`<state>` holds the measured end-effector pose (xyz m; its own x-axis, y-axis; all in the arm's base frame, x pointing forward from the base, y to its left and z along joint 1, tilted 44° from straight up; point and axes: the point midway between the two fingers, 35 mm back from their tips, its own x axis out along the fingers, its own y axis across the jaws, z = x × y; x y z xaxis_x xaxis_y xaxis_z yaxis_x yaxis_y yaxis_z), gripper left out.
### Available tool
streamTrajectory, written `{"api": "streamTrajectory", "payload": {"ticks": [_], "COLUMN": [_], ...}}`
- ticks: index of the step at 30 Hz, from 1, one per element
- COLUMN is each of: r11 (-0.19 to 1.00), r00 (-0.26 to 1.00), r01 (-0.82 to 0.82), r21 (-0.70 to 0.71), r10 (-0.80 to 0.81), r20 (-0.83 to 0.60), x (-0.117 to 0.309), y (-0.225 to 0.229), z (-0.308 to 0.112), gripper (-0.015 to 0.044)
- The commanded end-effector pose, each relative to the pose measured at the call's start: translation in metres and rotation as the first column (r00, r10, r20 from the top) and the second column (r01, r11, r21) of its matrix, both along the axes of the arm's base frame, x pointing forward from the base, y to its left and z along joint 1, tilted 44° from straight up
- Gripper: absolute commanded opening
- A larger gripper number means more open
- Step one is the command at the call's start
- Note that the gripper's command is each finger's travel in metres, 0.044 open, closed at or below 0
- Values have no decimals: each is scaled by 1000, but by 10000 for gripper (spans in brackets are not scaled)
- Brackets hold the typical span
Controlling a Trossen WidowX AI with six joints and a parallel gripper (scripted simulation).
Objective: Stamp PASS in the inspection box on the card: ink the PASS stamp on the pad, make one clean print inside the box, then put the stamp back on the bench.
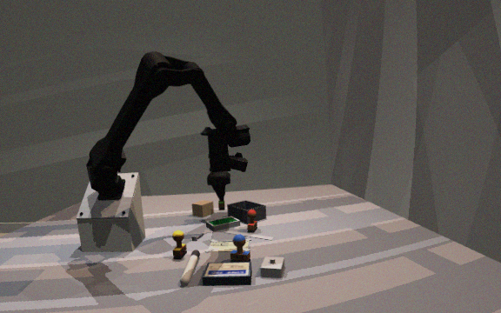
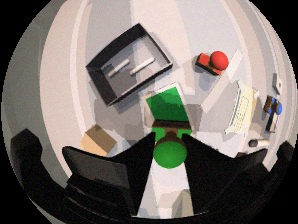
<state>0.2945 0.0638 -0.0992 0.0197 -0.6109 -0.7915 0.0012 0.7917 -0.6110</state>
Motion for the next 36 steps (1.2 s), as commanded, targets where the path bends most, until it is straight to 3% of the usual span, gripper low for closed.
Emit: {"api": "streamTrajectory", "payload": {"ticks": [1, 7, 19, 36], "r11": [1000, 1000, 966, 821], "r00": [1000, 1000, 938, 664], "r01": [5, -9, -258, -555], "r21": [5, 3, 10, 135], "r10": [-5, 9, 253, 535], "r20": [2, -10, -236, -523], "x": [0, 0, 12, 22], "y": [5, 8, -18, -57], "z": [4, 10, 36, 75], "gripper": [0, 0, 0, 0]}}
